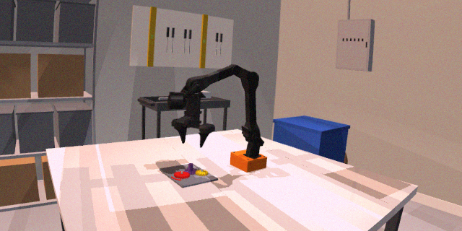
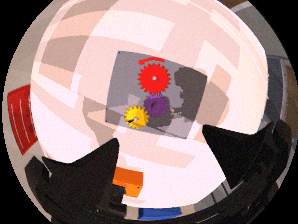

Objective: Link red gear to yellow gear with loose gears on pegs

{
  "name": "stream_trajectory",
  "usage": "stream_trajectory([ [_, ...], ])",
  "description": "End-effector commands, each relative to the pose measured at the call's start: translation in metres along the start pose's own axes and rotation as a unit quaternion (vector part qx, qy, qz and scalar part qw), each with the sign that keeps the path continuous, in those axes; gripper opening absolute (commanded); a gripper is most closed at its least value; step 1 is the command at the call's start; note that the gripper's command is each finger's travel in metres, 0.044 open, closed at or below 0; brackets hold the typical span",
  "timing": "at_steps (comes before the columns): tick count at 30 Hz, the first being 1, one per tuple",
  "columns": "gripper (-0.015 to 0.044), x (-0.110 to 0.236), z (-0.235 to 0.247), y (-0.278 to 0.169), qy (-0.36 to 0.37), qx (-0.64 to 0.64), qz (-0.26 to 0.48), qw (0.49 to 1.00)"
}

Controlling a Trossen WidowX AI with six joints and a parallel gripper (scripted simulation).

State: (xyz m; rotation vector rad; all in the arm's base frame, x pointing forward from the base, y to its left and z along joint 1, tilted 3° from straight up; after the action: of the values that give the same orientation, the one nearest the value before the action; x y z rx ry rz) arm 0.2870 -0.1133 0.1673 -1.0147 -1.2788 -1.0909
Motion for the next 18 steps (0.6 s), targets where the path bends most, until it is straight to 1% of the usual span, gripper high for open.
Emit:
stream_trajectory([
  [1,0.044,0.004,0.018,0.011,-0.001,0.001,-0.002,1.0],
  [6,0.044,0.013,0.087,0.04,0.0,0.001,-0.003,1.0],
  [10,0.044,0.02,0.146,0.05,0.002,0.001,-0.004,1.0],
  [14,0.044,0.028,0.206,0.049,0.006,0.001,-0.004,1.0],
  [18,0.044,0.036,0.264,0.036,0.01,0.001,-0.004,1.0],
])
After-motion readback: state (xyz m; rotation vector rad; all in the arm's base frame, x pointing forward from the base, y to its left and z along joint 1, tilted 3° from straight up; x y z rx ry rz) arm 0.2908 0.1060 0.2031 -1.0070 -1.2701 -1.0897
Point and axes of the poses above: the point midway between the two fingers, 35 mm back from their tips, its own x axis back along the fingers, its own z axis across the jaws, y = z × x, the point moved 6 cm from there along x, back along the fingers, and after that the axes turned 1 degree about -x, right-handed, at the moved point
